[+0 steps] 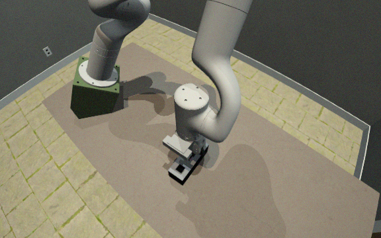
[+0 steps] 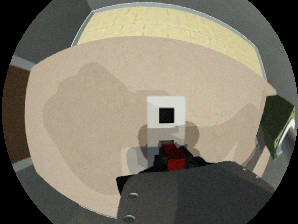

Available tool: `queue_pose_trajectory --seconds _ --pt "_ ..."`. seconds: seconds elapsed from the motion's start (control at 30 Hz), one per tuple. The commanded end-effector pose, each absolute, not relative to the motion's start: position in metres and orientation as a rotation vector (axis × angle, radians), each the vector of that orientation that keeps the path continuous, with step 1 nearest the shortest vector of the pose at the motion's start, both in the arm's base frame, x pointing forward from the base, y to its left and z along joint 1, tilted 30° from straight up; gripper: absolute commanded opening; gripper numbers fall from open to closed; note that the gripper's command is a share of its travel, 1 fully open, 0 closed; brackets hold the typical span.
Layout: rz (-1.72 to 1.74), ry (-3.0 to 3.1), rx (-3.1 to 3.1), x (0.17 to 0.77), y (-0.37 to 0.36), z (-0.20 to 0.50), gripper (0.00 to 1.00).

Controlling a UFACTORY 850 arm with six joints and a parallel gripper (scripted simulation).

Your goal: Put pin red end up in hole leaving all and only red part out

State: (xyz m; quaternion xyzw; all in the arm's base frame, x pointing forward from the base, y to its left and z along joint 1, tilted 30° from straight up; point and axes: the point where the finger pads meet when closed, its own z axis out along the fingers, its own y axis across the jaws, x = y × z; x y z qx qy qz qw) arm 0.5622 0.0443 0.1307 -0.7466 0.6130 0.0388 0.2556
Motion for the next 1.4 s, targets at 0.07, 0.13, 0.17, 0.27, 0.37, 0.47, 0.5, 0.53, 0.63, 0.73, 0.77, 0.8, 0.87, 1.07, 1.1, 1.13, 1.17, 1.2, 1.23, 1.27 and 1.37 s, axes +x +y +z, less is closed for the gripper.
queue_pose_trajectory --seconds 0.07,0.13,0.17,0.27,0.37,0.47,0.5,0.53,0.63,0.73,0.77,0.8,0.87,1.07,1.1,1.13,1.17,1.2,1.23,1.27,1.37 --pt "0.103 1.664 -2.026 0.5641 0.0462 0.1283 0.0" --pt "0.103 1.664 -2.026 0.5641 0.0462 0.1283 0.0" --pt "0.103 1.664 -2.026 0.5641 0.0462 0.1283 0.0" --pt "0.103 1.664 -2.026 0.5641 0.0462 0.1283 0.0" --pt "0.103 1.664 -2.026 0.5641 0.0462 0.1283 0.0" --pt "0.103 1.664 -2.026 0.5641 0.0462 0.1283 0.0" --pt "0.103 1.664 -2.026 0.5641 0.0462 0.1283 0.0" --pt "0.103 1.664 -2.026 0.5641 0.0462 0.1283 0.0" --pt "0.105 1.664 -2.024 0.5639 0.0454 0.1279 0.0" --pt "0.105 1.664 -2.024 0.5639 0.0454 0.1279 0.0" --pt "0.105 1.664 -2.024 0.5639 0.0454 0.1279 0.0" --pt "0.105 1.664 -2.024 0.5639 0.0454 0.1279 0.0" --pt "0.105 1.664 -2.024 0.5639 0.0454 0.1279 0.0" --pt "0.105 1.664 -2.024 0.5639 0.0454 0.1279 0.0" --pt "0.105 1.664 -2.024 0.5639 0.0454 0.1279 0.0" --pt "0.104 1.663 -2.026 0.5653 0.048 0.1241 0.0" --pt "0.104 1.663 -2.026 0.5653 0.048 0.1241 0.0" --pt "0.104 1.663 -2.026 0.5653 0.048 0.1241 0.0" --pt "0.104 1.663 -2.026 0.5653 0.048 0.1241 0.0" --pt "0.104 1.663 -2.026 0.5653 0.048 0.1241 0.0" --pt "0.104 1.663 -2.026 0.5653 0.048 0.1241 0.0"
